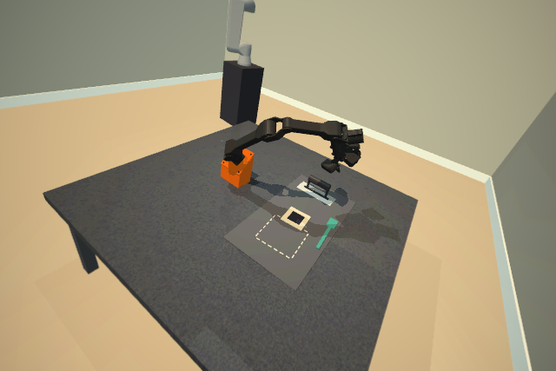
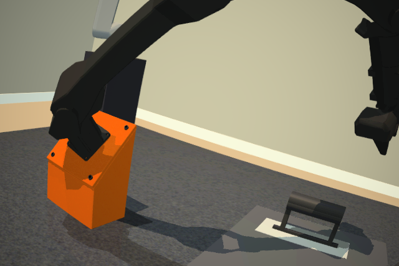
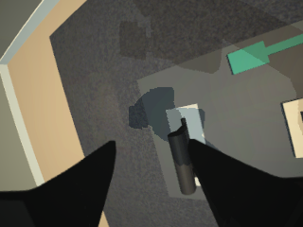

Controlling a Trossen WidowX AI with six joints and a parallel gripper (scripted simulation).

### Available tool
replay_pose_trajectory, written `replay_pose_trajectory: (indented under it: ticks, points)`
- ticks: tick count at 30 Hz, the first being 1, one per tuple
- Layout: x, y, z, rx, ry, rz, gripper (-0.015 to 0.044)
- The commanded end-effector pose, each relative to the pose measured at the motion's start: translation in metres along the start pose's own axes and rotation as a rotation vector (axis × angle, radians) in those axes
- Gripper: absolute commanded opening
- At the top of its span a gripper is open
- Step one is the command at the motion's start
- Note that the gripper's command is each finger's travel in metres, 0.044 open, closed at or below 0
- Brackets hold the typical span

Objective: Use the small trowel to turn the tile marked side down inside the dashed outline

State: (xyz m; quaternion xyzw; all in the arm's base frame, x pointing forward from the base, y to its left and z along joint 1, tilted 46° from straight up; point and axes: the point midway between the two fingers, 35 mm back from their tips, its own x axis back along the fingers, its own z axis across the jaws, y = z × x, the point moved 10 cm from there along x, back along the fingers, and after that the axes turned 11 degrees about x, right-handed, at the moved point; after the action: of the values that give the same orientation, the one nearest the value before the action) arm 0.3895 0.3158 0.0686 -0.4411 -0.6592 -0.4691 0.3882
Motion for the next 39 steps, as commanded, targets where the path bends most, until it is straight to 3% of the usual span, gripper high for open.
replay_pose_trajectory:
  ticks: [1,17,39]
  points:
    - [-0.022,-0.015,0.009,0.043,-0.082,0.053,0.0270]
    - [-0.118,-0.102,0.032,0.312,-0.470,0.285,0.0270]
    - [-0.146,-0.107,0.018,0.315,-0.476,0.287,0.0270]
